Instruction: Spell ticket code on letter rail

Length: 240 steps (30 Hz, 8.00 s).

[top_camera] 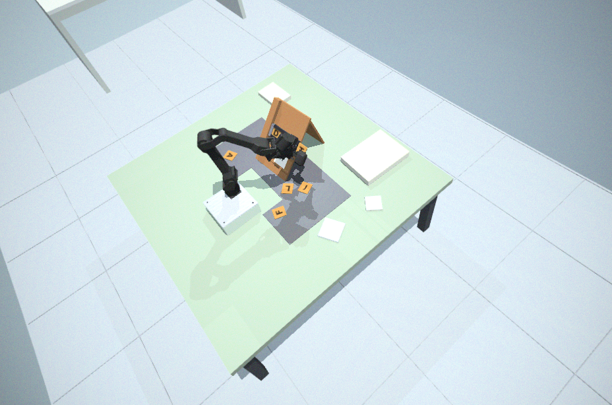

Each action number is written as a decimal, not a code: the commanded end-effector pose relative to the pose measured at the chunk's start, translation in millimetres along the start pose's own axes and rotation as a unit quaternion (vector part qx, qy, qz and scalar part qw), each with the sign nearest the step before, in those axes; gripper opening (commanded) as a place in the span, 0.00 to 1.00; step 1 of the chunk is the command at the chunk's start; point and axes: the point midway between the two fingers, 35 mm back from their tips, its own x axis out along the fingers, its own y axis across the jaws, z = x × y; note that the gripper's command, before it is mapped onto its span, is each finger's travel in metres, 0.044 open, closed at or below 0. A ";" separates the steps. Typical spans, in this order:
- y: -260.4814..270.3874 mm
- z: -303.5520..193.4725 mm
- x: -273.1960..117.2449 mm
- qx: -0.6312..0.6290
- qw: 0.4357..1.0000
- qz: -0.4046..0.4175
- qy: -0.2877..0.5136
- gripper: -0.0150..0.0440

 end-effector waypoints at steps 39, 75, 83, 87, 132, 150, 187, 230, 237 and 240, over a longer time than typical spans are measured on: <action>21.6 0.4 0.1 0.003 1.000 -0.001 -0.001 0.25; 39.8 0.5 0.4 0.003 1.000 0.000 -0.001 0.25; 43.8 0.5 0.5 0.003 1.000 0.000 -0.001 0.25; 45.1 0.5 0.5 0.003 1.000 0.000 -0.001 0.25; 68.6 0.9 0.3 0.004 1.000 0.001 -0.001 0.25; 78.7 0.9 0.4 0.004 1.000 0.001 -0.001 0.25; 98.8 0.9 0.7 0.005 1.000 0.001 -0.001 0.25; 121.1 1.1 0.5 0.006 1.000 0.002 -0.001 0.25; 120.3 0.9 0.7 0.003 1.000 0.003 -0.001 0.48; 120.3 0.9 0.7 0.003 1.000 0.003 -0.001 0.61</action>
